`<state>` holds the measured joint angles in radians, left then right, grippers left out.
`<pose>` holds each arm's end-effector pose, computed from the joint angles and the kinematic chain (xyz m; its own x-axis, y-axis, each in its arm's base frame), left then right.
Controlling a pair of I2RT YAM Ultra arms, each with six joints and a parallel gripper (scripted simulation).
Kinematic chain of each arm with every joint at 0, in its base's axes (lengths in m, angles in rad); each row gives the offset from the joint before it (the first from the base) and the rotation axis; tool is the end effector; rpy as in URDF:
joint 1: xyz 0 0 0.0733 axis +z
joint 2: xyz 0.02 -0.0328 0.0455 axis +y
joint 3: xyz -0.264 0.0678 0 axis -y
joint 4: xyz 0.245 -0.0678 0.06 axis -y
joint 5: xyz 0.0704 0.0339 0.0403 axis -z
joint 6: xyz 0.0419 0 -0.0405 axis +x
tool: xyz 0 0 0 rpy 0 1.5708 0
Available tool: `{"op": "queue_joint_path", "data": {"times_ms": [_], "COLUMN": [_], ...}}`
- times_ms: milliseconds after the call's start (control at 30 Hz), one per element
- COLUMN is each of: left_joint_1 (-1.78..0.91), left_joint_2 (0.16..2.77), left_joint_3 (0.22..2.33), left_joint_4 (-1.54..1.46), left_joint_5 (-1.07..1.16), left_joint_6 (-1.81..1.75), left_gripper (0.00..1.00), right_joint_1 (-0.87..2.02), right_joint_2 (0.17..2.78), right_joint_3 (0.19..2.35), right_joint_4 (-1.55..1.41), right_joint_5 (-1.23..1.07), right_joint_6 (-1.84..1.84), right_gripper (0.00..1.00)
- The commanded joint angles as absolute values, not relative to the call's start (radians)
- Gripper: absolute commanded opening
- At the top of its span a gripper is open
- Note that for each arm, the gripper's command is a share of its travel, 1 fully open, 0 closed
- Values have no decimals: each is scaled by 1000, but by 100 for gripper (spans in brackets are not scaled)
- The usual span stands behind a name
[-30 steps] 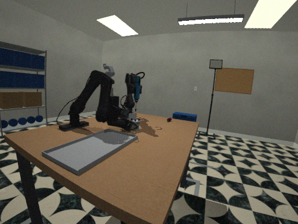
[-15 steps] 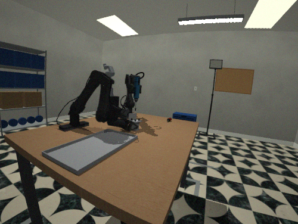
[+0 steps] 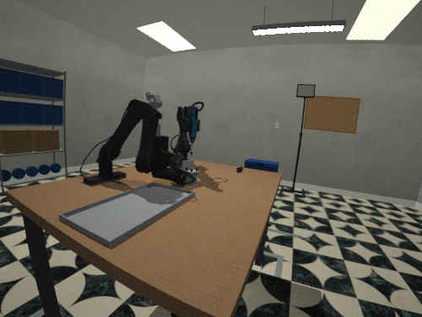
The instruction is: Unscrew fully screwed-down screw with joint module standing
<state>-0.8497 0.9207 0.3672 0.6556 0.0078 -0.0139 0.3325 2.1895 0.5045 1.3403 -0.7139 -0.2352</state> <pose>0.1405 -0.1586 0.2625 0.0568 -0.0856 -0.9947 0.7570 0.6532 -0.0130 0.2750 0.1252 0.0489 -0.1174 -0.2269 -0.9668 -0.8808 0.4734 -0.0042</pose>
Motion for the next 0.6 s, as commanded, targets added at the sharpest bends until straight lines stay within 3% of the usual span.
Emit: {"op": "queue_joint_path", "data": {"times_ms": [0, 567], "left_joint_1": [-835, -834], "left_joint_2": [875, 788], "left_joint_3": [354, 350], "left_joint_4": [690, 629], "left_joint_5": [17, 18], "left_joint_6": [-18, -18], "left_gripper": [42, 42], "right_joint_1": [344, 344], "right_joint_2": [2211, 2211], "right_joint_3": [533, 533], "right_joint_4": [1324, 1324], "right_joint_5": [-716, -716], "right_joint_6": [-237, -237], "right_gripper": [59, 59]}}
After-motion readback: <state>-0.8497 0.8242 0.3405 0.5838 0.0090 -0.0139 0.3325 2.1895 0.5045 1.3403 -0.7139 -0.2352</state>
